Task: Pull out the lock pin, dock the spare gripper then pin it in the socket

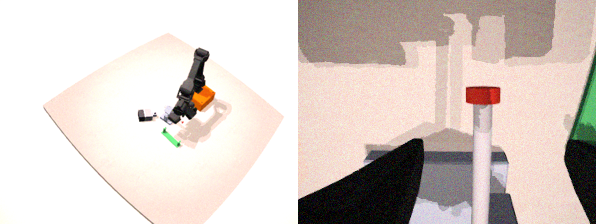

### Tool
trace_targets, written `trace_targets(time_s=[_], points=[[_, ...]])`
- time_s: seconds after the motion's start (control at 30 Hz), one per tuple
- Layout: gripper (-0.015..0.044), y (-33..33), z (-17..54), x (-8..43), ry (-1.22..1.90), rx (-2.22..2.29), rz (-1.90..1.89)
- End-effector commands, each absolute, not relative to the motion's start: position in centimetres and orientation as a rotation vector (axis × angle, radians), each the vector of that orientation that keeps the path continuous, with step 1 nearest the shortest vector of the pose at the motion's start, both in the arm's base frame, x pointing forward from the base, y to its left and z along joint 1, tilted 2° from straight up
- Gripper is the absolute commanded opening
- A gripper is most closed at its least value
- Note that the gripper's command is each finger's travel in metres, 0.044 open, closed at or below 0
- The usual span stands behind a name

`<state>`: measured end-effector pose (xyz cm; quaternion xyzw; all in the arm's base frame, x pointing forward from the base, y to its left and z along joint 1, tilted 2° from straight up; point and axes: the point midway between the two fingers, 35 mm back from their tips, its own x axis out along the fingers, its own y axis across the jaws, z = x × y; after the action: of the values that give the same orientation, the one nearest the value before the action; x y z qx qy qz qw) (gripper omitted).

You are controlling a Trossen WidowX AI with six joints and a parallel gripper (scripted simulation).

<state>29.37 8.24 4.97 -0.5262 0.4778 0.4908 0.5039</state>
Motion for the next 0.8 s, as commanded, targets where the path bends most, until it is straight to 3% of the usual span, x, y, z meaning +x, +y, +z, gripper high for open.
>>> trace_targets(time_s=[0.0, 0.67, 0.77], points=[[0.03, 8.3, 4.0, 29.1, 1.16, -1.264, 1.199], [0.03, 8.3, 2.2, 29.0, 1.161, -1.264, 1.2], [0.0221, 8.3, 2.2, 29.0, 1.161, -1.264, 1.2]])
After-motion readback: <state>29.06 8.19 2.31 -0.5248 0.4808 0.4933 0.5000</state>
